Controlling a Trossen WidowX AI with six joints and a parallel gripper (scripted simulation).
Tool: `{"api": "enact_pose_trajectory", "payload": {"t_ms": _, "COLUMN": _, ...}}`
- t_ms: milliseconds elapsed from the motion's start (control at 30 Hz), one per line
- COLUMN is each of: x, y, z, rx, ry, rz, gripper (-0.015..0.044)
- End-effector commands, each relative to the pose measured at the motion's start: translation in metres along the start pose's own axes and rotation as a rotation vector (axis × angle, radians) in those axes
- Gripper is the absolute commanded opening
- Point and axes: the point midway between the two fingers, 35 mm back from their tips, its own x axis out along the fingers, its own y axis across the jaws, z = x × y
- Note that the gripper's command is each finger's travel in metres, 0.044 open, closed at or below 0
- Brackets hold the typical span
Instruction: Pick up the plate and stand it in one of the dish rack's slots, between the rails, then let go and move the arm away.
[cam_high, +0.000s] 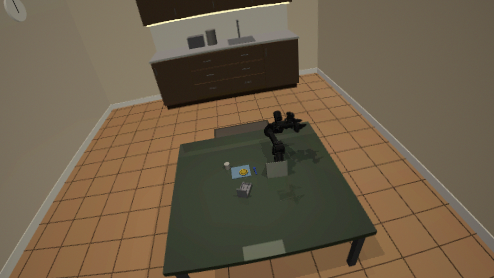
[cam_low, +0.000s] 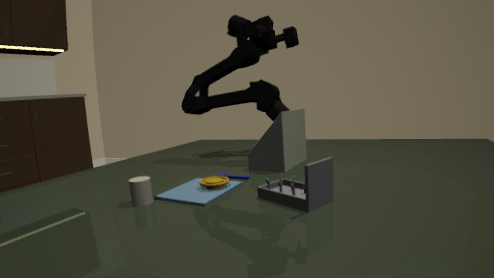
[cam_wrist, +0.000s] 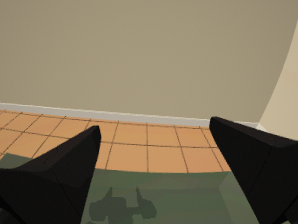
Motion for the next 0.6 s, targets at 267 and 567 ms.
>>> {"api": "enact_pose_trajectory", "payload": {"t_ms": 267, "x": -0.019, "y": -0.039, "z": 0.031, "rx": 0.083, "ry": -0.166, "rz": -0.178, "gripper": 0.0400}}
{"api": "enact_pose_trajectory", "payload": {"t_ms": 567, "x": -0.056, "y": -0.088, "z": 0.058, "rx": 0.183, "ry": -0.352, "rz": -0.407, "gripper": 0.0400}}
